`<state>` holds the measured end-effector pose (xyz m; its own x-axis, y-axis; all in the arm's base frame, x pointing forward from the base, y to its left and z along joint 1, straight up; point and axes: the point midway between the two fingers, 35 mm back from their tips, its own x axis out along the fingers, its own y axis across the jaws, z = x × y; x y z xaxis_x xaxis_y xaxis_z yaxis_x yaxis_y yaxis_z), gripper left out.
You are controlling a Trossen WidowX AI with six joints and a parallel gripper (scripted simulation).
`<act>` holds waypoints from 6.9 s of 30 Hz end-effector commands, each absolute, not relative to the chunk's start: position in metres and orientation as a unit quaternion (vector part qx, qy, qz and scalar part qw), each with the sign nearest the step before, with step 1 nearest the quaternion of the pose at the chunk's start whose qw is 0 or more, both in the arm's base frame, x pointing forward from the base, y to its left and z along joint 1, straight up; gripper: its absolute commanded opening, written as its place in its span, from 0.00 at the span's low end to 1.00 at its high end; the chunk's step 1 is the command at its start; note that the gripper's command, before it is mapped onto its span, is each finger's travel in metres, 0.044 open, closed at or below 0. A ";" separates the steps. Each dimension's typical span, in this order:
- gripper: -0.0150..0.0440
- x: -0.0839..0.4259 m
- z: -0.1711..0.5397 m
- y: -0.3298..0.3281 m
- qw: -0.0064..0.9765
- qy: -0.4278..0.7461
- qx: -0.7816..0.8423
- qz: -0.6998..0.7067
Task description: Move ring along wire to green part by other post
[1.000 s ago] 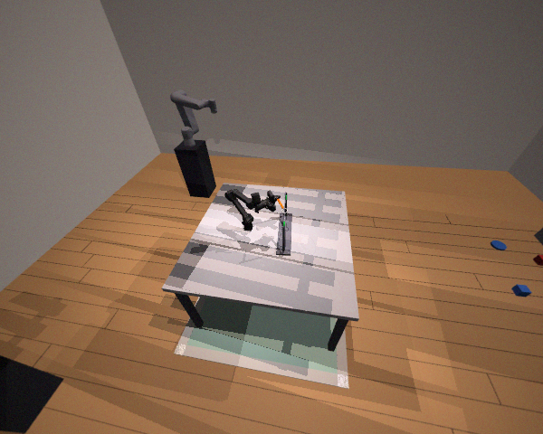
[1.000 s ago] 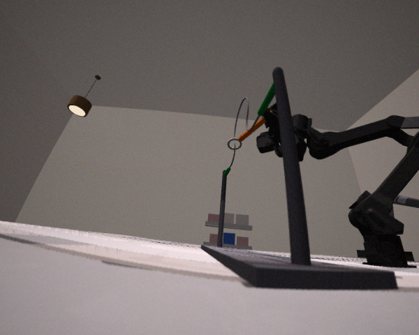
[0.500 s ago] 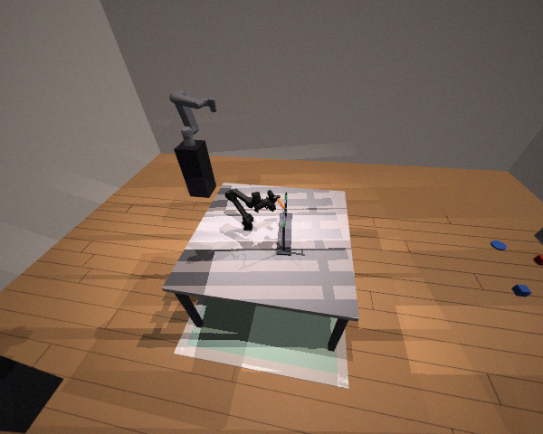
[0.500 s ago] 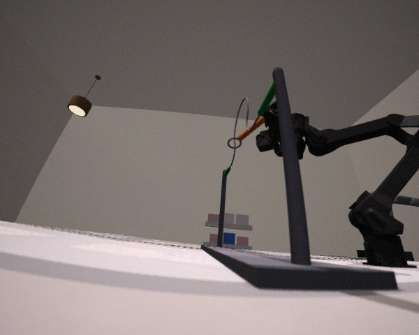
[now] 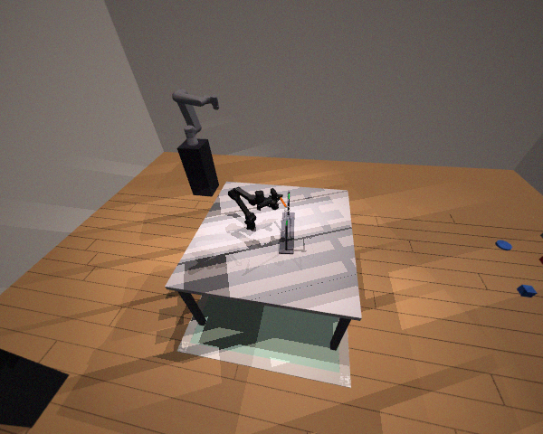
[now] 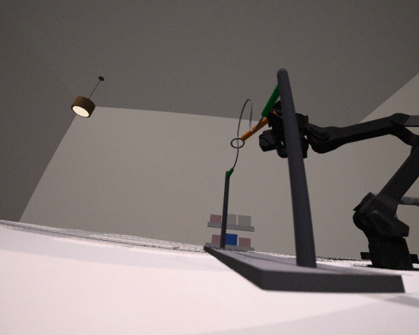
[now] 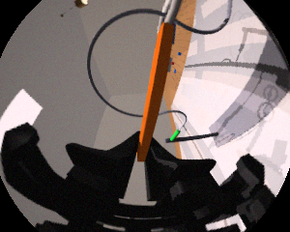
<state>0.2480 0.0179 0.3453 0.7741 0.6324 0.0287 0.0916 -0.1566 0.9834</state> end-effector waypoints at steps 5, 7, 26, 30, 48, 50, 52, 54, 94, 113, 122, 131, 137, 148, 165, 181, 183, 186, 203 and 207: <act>0.00 0.247 0.350 0.019 0.617 0.254 0.710 0.224; 0.00 0.247 0.349 0.019 0.621 0.255 0.707 0.223; 0.00 0.247 0.347 0.019 0.652 0.266 0.678 0.210; 0.00 0.247 0.346 0.019 0.659 0.268 0.672 0.207; 0.00 0.247 0.343 0.020 0.689 0.275 0.642 0.196; 0.00 0.247 0.342 0.020 0.692 0.276 0.638 0.195; 0.00 0.247 0.342 0.020 0.695 0.276 0.635 0.193; 0.00 0.247 0.342 0.020 0.699 0.277 0.631 0.192; 0.00 0.248 0.333 0.019 0.765 0.288 0.552 0.165; 0.00 0.248 0.328 0.017 0.798 0.291 0.506 0.149; 0.00 0.248 0.326 0.016 0.815 0.293 0.480 0.140; 0.00 0.248 0.323 0.015 0.833 0.295 0.450 0.130; 0.00 0.248 0.321 0.014 0.845 0.296 0.428 0.123; 0.00 0.248 0.318 0.011 0.869 0.297 0.381 0.107; 0.00 0.249 0.311 0.005 0.908 0.296 0.285 0.076; 0.00 0.250 0.306 -0.003 0.939 0.292 0.175 0.041; 0.00 0.250 0.305 -0.004 0.942 0.291 0.161 0.037; 0.00 0.250 0.304 -0.006 0.946 0.290 0.140 0.030; 0.00 0.251 0.302 -0.016 0.960 0.279 0.019 -0.008; 0.00 0.251 0.301 -0.019 0.961 0.276 -0.009 -0.016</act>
